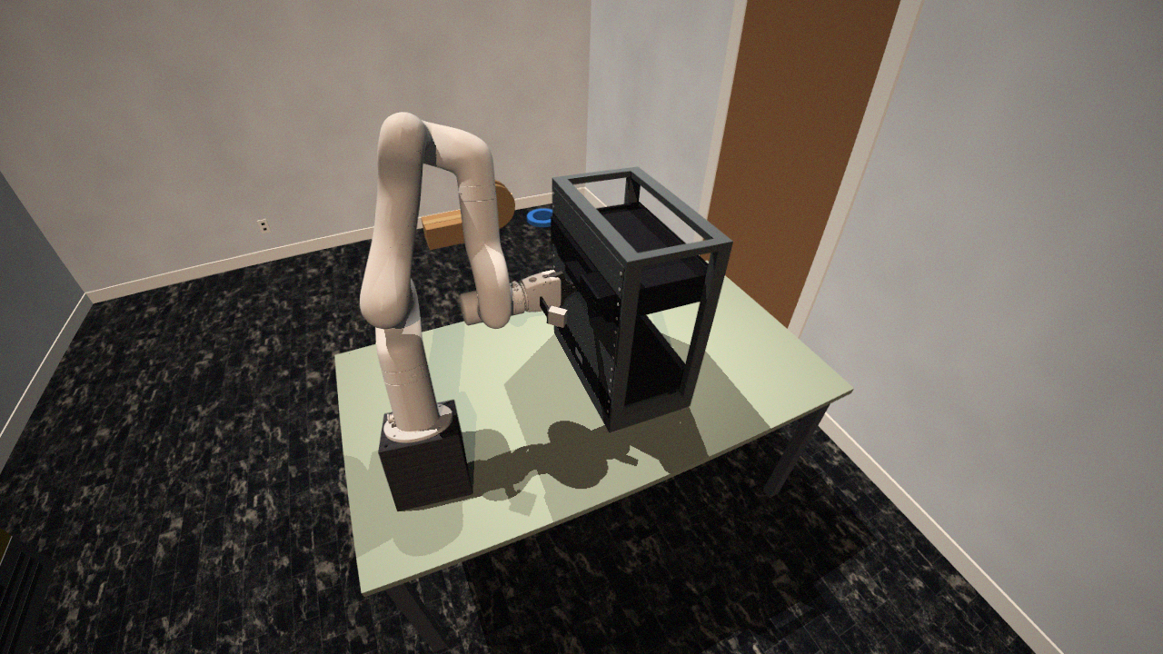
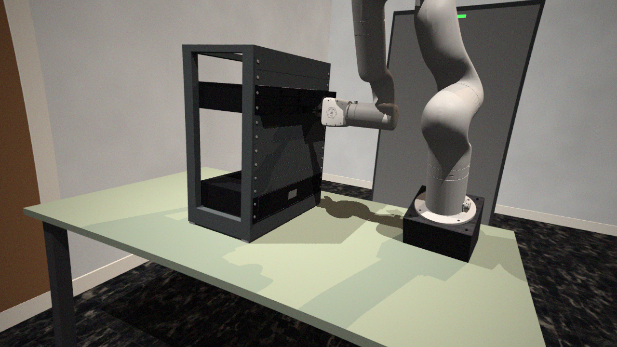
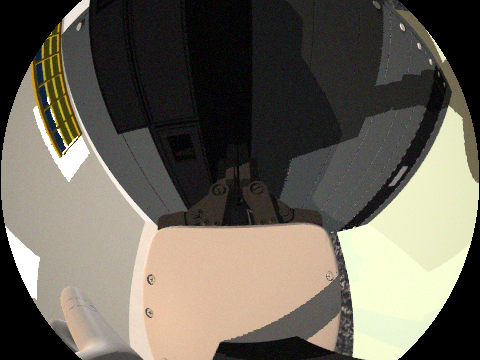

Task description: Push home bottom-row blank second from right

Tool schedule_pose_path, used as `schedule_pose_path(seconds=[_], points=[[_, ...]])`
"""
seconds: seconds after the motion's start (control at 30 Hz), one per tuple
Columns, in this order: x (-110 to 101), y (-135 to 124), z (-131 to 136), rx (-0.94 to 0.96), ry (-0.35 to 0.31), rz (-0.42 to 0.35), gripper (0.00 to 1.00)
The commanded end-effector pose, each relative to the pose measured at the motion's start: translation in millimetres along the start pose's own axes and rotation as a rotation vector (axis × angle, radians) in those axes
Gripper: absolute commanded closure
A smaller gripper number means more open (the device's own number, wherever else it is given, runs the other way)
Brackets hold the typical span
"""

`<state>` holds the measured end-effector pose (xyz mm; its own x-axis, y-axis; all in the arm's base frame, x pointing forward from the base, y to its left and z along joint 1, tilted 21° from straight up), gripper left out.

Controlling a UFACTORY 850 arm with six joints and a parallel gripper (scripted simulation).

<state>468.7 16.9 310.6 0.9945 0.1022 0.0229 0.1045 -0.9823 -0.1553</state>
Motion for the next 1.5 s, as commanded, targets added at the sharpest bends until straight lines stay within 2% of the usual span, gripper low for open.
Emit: schedule_pose_path(seconds=[0.0, 0.27, 0.53, 0.6, 0.77, 0.9, 1.47], points=[[0.8, 0.1, -0.8, 0.0, 0.002, 0.0, 1.0], [-8.0, 0.0, -0.8, 0.0, 0.002, 0.0, 1.0], [-49.3, 0.1, -0.7, 0.0, 0.002, 0.0, 1.0], [-49.3, 0.1, -0.7, 0.0, 0.002, 0.0, 1.0], [-77.1, 0.1, -0.7, 0.0, 0.002, 0.0, 1.0], [-90.5, 0.1, -0.6, 0.0, 0.002, 0.0, 1.0], [-99.0, 0.2, -0.6, 0.0, 0.002, 0.0, 1.0]])
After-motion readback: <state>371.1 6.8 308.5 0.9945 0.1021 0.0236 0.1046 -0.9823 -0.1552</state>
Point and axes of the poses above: the point where the finger pads meet when closed, its own x axis out along the fingers, its own z axis across the jaws, y = z × x, the point moved 2 cm from there along -x, back along the fingers, and after that the axes turned 12 degrees about -x, right-handed, at the moved point
